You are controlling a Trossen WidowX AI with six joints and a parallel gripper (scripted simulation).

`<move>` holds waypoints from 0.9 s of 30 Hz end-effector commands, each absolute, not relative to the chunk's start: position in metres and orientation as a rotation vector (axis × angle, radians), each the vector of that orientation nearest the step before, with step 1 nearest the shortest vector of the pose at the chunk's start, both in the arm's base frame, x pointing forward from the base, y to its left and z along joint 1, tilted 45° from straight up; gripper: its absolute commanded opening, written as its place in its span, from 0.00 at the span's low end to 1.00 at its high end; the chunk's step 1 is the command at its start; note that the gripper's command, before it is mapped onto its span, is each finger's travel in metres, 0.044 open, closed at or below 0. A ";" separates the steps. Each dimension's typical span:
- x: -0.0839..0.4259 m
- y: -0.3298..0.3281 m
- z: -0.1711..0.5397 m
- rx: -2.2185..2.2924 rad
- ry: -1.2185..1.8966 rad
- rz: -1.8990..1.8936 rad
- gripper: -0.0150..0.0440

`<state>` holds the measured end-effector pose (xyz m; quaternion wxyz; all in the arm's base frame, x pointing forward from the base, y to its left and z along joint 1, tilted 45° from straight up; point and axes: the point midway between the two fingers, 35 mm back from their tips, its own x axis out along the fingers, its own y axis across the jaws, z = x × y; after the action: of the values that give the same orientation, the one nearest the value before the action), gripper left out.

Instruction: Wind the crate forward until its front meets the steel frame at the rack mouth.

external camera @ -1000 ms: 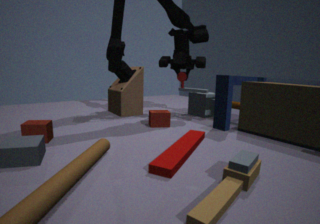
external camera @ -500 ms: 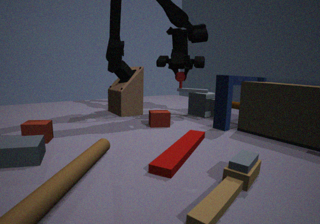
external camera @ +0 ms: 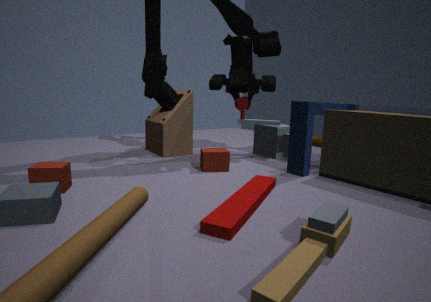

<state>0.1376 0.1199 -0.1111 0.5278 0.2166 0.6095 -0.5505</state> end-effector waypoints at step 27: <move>0.178 0.092 -0.097 0.506 1.422 -1.320 0.25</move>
<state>0.1661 0.0998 -0.0979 0.5269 0.2126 0.6100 -0.5523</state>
